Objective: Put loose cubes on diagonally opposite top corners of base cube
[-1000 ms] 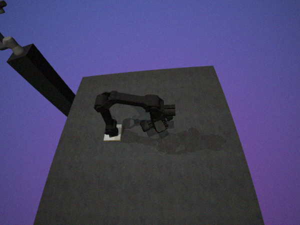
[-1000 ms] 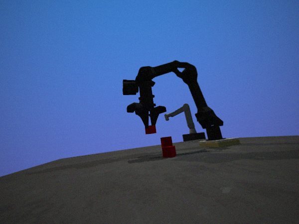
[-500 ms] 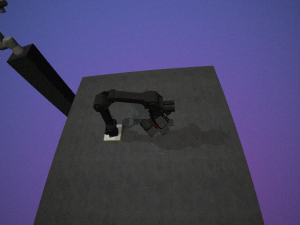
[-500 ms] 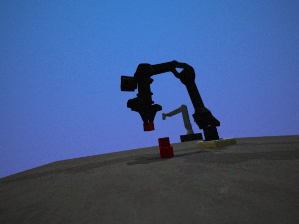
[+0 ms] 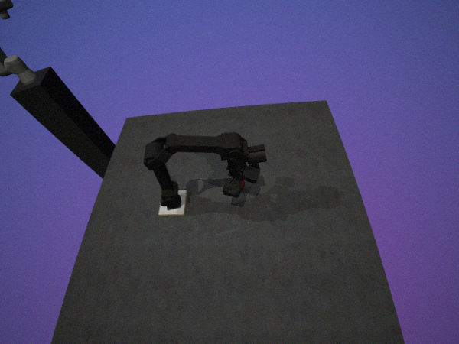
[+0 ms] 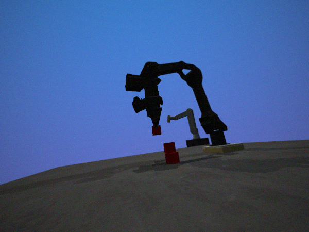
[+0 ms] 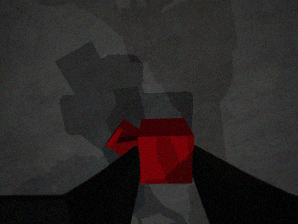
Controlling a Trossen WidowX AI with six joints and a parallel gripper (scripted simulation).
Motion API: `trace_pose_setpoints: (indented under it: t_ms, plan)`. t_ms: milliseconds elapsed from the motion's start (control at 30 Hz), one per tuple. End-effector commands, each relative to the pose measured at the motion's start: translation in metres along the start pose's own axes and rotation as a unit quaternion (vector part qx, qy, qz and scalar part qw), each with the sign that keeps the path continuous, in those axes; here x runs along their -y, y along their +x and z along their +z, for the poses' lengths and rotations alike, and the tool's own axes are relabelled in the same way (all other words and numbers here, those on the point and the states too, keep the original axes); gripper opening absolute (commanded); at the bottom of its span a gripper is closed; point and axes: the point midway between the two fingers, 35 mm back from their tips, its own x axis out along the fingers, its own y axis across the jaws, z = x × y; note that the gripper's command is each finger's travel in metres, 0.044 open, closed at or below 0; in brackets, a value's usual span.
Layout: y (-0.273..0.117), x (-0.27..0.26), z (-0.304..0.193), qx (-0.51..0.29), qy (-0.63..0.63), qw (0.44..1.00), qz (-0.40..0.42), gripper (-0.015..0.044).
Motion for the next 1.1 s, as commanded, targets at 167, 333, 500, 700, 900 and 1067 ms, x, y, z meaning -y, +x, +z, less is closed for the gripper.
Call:
trace_pose_setpoints:
  t_ms: [167,333,500,700,900,1067]
  plan:
    - [0.002,-0.017,-0.008,0.0,-0.2,0.98,0.001,0.0105]
    - [0.002,-0.025,-0.012,0.0,-0.299,0.954,0.001,0.0105]
    - [0.003,-0.034,-0.017,0.0,-0.394,0.919,0.002,0.0105]
    - [0.003,-0.043,-0.023,0.0,-0.504,0.864,0.002,0.0105]
    - [0.004,-0.053,-0.03,0.0,-0.605,0.796,0.003,0.0105]
    - [0.005,-0.061,-0.035,0.001,-0.683,0.73,0.003,0.0105]
